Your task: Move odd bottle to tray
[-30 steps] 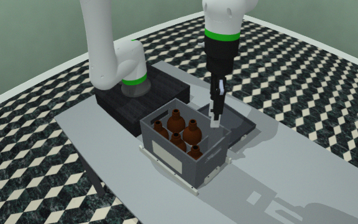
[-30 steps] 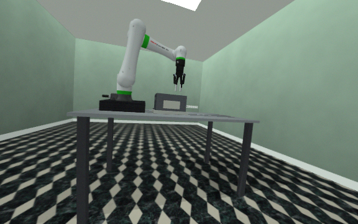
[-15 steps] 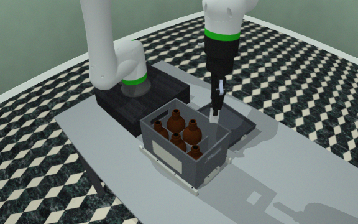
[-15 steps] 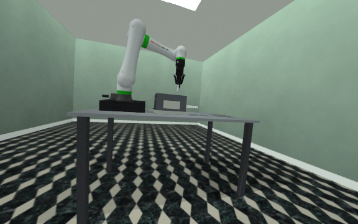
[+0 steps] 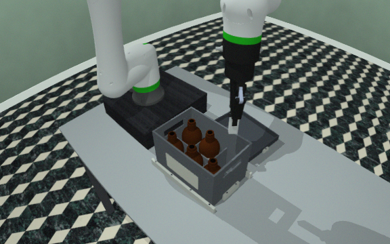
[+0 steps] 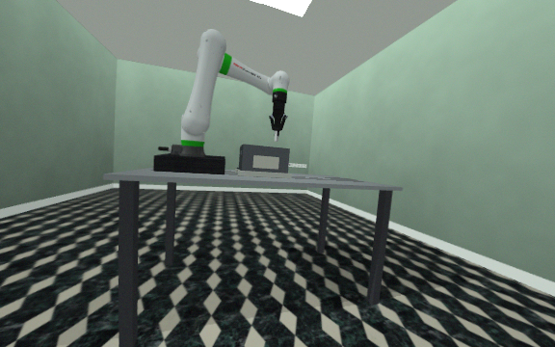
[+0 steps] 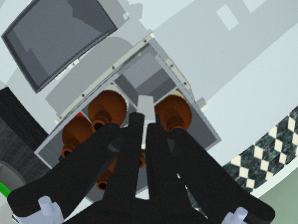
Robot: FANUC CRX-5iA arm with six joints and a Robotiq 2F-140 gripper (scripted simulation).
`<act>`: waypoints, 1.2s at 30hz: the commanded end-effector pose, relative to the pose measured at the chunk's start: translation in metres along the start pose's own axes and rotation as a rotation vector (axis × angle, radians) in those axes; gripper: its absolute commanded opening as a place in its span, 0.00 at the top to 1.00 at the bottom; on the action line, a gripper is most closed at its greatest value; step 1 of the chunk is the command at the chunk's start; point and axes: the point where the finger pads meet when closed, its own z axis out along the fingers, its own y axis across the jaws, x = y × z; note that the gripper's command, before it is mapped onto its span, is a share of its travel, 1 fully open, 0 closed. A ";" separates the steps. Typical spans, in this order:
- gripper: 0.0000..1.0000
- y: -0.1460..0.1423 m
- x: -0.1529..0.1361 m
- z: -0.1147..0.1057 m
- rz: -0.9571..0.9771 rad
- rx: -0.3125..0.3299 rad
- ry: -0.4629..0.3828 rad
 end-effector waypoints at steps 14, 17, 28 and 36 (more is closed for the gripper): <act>0.90 -0.026 -0.101 -0.009 0.000 -0.001 0.001; 0.90 -0.038 -0.133 -0.008 0.000 -0.001 0.001; 0.90 -0.063 -0.188 0.000 0.000 -0.002 0.001; 0.56 -0.063 -0.188 0.000 0.000 -0.002 0.001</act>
